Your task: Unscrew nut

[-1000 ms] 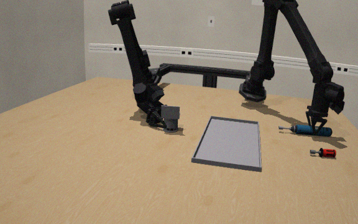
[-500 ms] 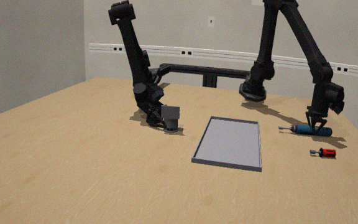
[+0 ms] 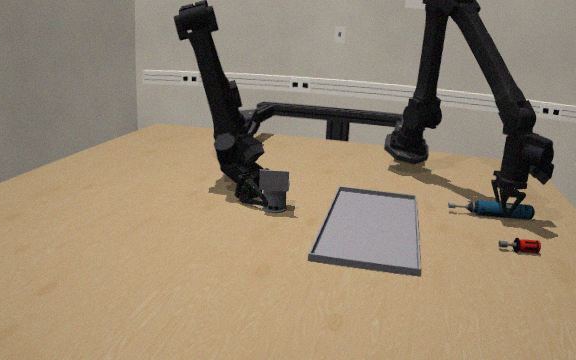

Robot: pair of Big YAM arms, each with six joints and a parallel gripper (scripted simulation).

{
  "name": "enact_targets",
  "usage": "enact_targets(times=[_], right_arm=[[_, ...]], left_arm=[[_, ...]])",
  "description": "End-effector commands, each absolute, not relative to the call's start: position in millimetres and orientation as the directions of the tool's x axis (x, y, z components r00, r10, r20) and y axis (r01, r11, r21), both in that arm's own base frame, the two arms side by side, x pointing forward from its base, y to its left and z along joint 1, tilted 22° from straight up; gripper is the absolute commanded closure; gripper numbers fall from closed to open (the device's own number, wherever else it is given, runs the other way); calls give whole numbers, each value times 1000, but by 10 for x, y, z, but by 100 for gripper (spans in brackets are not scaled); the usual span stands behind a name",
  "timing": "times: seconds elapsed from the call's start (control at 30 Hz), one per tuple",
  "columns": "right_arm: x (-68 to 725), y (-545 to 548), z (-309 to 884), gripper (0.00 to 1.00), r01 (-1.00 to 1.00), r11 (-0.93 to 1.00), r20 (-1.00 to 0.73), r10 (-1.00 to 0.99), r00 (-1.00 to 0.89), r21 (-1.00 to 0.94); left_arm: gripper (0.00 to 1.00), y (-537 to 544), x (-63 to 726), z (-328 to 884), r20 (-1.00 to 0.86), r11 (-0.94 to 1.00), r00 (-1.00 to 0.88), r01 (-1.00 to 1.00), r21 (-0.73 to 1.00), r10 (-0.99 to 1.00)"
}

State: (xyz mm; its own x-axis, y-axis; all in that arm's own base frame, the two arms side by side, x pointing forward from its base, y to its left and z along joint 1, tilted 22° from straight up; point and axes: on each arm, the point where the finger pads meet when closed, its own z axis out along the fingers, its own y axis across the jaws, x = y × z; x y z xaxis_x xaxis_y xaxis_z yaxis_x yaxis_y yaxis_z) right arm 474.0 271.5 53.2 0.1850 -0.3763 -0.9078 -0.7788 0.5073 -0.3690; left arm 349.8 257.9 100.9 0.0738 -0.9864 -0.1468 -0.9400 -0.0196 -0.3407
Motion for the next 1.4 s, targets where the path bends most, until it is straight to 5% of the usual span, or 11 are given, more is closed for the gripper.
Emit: enact_targets(times=[0.0, 0.07, 0.1, 0.63, 0.67, 1.37], right_arm=[[4772, 2739, 591, 41, -774, 509, -908, -370, 198, -376], [4772, 2739, 591, 41, -774, 509, -908, -370, 198, -376], [4772, 2739, 591, 41, -774, 509, -908, -370, 198, -376], [4772, 2739, 591, 41, -774, 509, -908, -370, 198, -376], [4772, 2739, 591, 41, -774, 509, -908, -370, 198, -376], [4772, 2739, 591, 41, -774, 509, -908, -370, 198, -376]], left_arm=[[35, 2555, 3537, 937, -139, -24, 74, -944, -330, -988], [35, 2555, 3537, 937, -139, -24, 74, -944, -330, -988], [45, 2555, 3537, 937, -139, -24, 74, -944, -330, -988], [45, 2555, 3537, 937, -139, -24, 73, -944, -330, -988], [54, 2555, 3537, 937, -139, -24, 73, -944, -330, -988], [55, 2555, 3537, 937, -139, -24, 73, -944, -330, -988]])
